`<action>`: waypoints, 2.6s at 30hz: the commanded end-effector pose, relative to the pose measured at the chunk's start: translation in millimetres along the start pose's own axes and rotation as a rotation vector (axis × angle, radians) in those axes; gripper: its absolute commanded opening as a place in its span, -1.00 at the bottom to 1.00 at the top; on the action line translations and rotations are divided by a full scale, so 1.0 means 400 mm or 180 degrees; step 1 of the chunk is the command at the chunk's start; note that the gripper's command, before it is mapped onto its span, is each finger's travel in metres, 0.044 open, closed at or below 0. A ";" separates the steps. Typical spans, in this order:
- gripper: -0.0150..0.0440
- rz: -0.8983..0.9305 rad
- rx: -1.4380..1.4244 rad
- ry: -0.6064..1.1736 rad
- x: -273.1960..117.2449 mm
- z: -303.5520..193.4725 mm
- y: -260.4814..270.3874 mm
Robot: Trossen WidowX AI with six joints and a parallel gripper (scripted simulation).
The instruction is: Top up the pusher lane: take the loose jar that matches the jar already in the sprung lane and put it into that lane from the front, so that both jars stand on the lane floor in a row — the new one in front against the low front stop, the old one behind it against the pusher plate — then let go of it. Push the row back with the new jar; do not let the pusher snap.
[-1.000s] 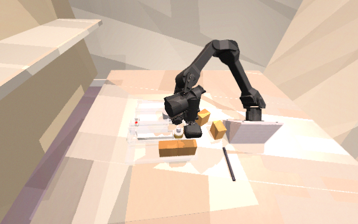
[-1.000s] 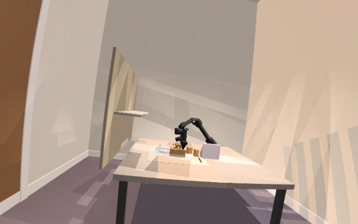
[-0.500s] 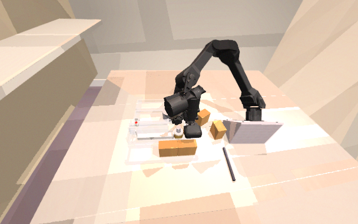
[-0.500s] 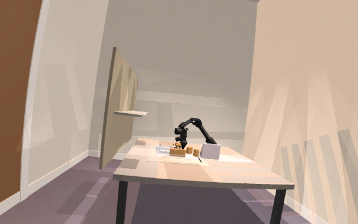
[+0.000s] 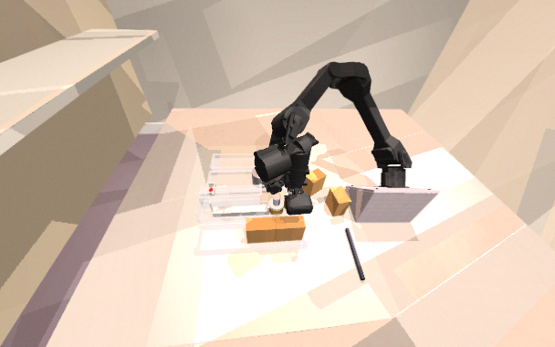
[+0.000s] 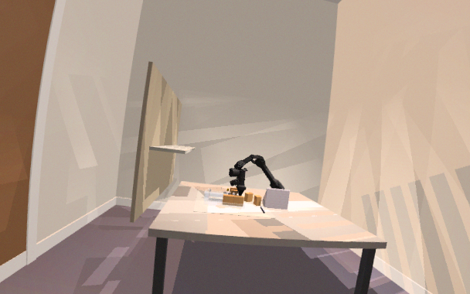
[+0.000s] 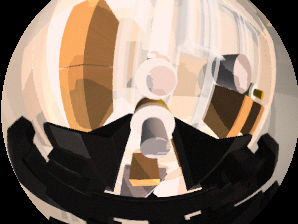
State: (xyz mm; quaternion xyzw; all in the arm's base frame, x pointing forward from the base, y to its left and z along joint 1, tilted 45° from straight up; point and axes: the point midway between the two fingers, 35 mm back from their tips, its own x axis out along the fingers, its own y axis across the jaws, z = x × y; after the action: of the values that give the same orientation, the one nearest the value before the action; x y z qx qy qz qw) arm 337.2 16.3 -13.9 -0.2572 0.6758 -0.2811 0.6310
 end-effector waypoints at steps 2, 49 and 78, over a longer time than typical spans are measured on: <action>-0.49 -0.0002 0.0039 -0.0070 -0.006 0.018 -0.001; -0.49 -0.0003 0.0039 -0.0070 0.031 0.018 -0.001; -0.49 -0.0005 0.0039 -0.0070 0.056 0.012 -0.001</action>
State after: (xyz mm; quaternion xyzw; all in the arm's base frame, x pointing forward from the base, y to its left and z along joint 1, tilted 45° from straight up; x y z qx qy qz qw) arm 337.1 1.0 -29.9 -0.2558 0.6735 -0.2811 0.6340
